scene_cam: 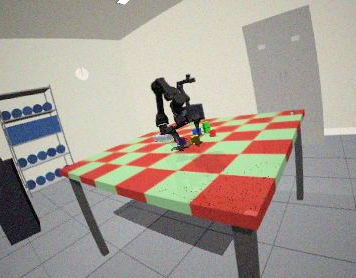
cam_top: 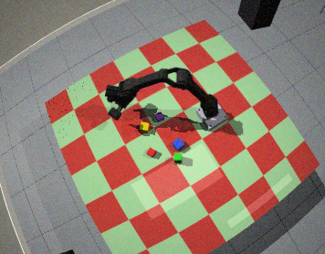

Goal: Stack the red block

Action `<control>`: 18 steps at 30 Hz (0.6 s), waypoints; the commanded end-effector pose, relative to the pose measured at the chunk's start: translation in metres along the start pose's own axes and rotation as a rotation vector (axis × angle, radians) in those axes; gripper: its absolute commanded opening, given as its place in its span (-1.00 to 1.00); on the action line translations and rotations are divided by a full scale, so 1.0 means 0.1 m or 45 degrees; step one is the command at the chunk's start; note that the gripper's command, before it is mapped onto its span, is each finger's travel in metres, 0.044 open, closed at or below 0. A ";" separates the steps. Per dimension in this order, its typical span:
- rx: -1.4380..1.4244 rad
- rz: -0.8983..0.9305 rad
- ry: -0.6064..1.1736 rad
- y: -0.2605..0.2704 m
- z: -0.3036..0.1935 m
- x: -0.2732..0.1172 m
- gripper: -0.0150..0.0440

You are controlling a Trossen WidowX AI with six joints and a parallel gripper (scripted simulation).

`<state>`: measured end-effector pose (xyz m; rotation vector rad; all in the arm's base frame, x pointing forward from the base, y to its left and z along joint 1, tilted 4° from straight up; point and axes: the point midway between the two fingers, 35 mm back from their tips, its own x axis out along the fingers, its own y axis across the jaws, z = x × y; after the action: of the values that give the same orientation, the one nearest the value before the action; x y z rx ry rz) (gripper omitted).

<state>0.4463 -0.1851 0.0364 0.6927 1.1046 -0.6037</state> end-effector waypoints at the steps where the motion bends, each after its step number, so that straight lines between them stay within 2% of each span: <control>1: -0.315 0.003 0.071 0.36 -0.29 -0.13 1.00; 10: -1.030 0.023 0.282 0.97 -1.13 -0.38 1.00; 18: -1.625 0.067 0.455 1.26 -1.88 -0.69 1.00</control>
<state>0.4169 0.0189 0.0599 -0.1632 1.5011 0.2043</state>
